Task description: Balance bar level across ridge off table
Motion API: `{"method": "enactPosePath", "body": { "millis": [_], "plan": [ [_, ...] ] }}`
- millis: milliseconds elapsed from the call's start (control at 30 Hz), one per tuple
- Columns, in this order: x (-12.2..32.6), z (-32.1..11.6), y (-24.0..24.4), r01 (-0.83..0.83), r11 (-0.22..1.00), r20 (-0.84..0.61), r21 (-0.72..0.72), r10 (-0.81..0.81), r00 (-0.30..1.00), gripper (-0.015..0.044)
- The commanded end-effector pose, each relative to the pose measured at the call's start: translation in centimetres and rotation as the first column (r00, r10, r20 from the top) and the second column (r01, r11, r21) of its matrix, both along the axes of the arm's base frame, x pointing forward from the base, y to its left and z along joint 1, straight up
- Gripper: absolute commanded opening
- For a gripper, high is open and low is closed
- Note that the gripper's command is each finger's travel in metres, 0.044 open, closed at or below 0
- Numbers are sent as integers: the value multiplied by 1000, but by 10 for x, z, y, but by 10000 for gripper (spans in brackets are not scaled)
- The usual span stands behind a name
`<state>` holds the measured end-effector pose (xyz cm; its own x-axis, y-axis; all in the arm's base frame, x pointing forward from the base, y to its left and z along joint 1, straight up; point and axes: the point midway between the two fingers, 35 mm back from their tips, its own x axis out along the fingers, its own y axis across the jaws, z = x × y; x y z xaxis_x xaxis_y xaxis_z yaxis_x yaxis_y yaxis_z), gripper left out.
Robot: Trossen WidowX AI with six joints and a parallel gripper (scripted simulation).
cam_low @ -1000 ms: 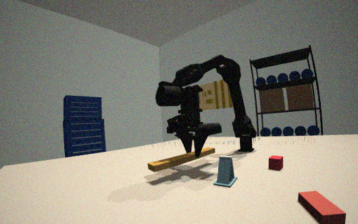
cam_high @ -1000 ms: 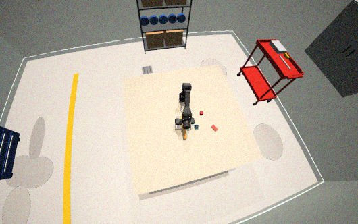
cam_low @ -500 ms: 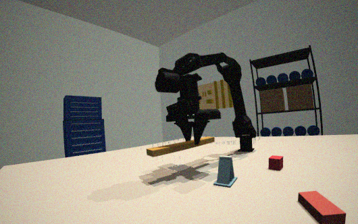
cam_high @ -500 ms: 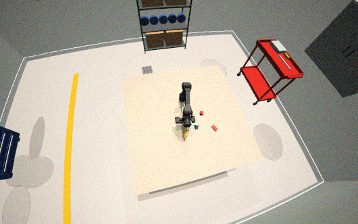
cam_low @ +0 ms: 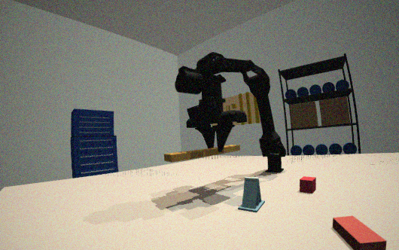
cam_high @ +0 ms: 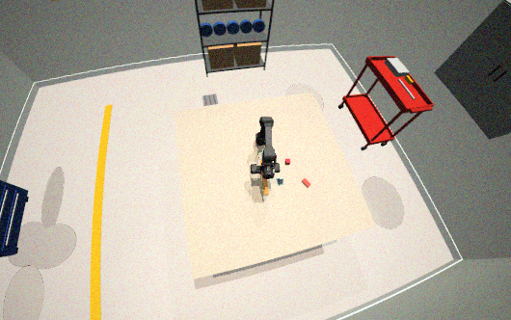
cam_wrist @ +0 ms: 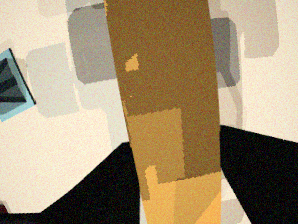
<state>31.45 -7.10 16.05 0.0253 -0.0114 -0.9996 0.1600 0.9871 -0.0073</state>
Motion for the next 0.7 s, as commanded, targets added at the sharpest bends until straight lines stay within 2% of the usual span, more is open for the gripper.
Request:
{"method": "enactPosePath", "body": {
  "millis": [0, 667],
  "plan": [
    [3, 4, 12, -19, 1000, 5, 5, 19, 1000, 0],
    [15, 5, 87, -155, 988, 6, 8, 155, 988, 0]
  ]
}}
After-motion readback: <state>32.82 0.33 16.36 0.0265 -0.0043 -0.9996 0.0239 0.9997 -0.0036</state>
